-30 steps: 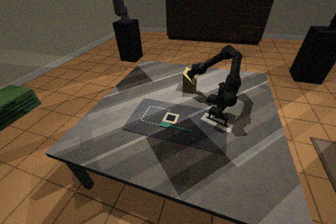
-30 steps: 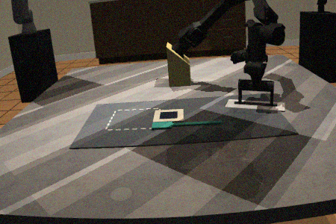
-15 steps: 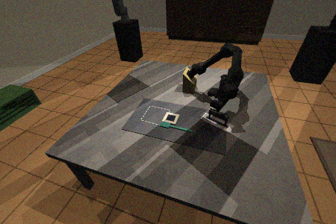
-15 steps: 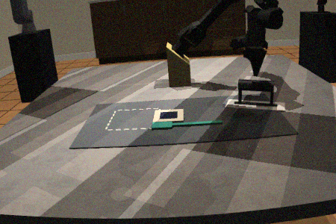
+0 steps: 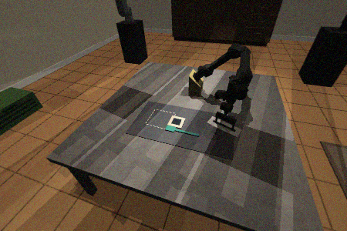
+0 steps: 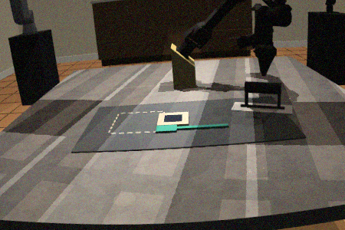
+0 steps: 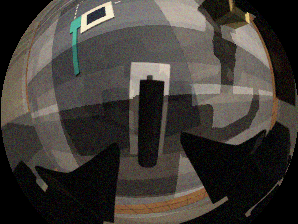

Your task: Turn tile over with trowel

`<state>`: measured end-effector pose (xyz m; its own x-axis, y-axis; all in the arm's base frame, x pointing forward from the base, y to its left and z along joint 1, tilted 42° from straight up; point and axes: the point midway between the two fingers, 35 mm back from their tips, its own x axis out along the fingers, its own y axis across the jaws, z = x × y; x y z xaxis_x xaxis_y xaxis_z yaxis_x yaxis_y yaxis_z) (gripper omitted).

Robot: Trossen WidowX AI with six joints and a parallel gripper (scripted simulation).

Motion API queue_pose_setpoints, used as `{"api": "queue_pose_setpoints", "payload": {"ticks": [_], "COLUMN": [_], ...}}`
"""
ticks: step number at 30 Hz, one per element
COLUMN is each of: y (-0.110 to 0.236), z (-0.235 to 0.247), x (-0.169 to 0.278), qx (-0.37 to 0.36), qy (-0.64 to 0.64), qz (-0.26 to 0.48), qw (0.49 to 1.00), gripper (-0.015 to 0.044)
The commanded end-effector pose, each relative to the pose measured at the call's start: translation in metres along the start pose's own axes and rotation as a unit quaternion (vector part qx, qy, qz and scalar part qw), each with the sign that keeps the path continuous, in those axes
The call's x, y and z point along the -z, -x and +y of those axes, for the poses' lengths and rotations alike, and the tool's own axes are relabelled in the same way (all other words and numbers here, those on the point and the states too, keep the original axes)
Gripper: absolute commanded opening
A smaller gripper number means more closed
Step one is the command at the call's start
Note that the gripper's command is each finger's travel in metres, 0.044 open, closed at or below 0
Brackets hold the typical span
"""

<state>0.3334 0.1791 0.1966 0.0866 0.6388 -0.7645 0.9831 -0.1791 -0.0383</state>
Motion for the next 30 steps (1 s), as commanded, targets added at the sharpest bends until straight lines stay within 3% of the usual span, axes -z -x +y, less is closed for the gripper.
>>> {"api": "queue_pose_setpoints", "payload": {"ticks": [1, 16, 30], "y": [-0.005, -0.015, -0.023], "z": [-0.002, -0.008, -0.020], "x": [-0.004, -0.004, -0.003], "qx": [-0.010, -0.053, -0.073], "qy": [0.058, 0.298, 0.504], "qz": [-0.016, -0.069, -0.126], "qw": [0.998, 0.951, 0.851], "gripper": [0.0300, 0.0300, 0.0300]}}
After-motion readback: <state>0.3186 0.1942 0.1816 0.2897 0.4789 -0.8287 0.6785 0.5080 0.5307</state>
